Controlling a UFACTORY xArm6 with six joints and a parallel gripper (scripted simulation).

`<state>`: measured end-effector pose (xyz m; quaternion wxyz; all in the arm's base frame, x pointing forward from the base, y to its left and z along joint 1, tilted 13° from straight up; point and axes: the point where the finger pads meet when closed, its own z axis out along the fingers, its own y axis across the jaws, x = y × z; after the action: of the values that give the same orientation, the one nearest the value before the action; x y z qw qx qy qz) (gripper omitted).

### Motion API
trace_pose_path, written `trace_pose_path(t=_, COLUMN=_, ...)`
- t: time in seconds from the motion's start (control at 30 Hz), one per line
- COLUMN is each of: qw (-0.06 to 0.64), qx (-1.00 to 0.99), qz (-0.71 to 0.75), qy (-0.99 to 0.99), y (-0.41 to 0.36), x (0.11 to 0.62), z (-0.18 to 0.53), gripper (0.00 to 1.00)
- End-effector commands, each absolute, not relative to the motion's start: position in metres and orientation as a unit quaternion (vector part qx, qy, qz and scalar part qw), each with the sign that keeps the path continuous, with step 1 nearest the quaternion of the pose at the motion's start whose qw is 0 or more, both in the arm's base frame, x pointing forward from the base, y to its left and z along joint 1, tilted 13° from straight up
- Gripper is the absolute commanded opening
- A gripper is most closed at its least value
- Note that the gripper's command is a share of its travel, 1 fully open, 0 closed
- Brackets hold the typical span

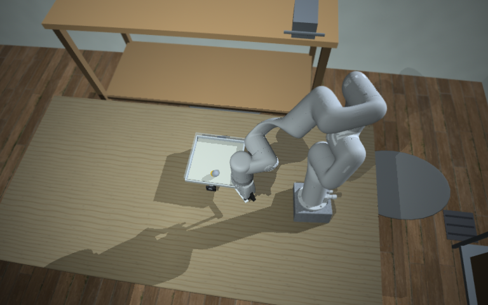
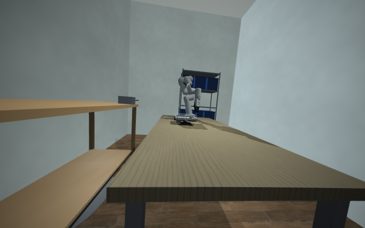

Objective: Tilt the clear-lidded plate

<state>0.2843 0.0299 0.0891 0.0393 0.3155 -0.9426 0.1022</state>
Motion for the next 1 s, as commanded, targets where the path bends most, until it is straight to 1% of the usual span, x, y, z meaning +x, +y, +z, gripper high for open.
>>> trace_pose_path(t=0.0, qw=0.038, qx=0.316, qz=0.103, qy=-0.943, y=0.0299, x=0.2852, z=0.0901, gripper=0.0)
trace_pose_path(t=0.97, qw=0.038, qx=0.316, qz=0.103, qy=-0.943, y=0.0299, x=0.2852, z=0.0901, gripper=0.0)
